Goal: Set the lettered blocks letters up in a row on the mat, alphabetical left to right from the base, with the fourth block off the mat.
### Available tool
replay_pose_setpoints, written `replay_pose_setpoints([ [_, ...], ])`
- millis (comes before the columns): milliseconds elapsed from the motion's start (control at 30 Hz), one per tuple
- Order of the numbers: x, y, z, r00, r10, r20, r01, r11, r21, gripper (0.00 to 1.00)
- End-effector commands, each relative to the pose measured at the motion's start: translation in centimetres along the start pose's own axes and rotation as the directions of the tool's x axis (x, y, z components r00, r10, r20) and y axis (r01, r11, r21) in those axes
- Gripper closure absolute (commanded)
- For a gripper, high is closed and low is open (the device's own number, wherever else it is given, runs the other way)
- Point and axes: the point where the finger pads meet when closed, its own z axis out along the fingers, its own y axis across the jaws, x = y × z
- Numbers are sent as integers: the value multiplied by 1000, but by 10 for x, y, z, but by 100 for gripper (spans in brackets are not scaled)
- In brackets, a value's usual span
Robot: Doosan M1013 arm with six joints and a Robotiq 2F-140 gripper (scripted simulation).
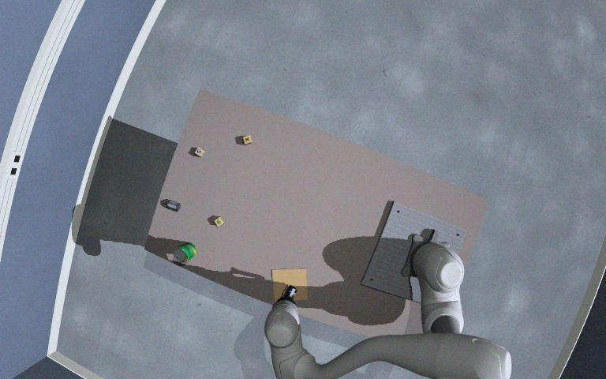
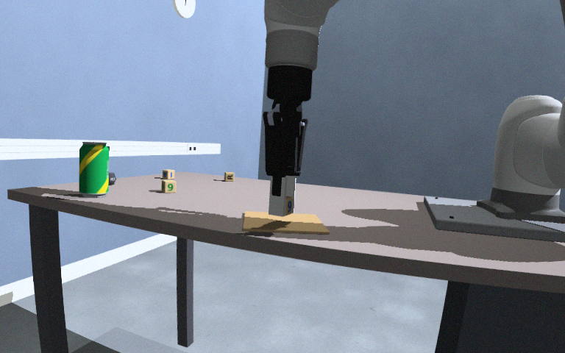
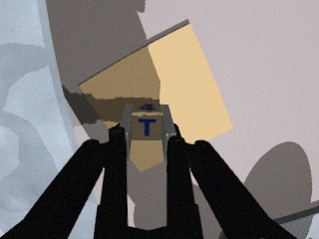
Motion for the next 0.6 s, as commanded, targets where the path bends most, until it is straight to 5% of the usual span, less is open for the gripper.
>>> replay_pose_setpoints([
  [0, 0, 0, -24, 1000, 0, -1, 0, 1000, 1, 76],
  [267, 0, 0, -78, 1000, 0, -1, 0, 1000, 1, 76],
  [567, 0, 0, -85, 1000, 0, -1, 0, 1000, 1, 76],
])
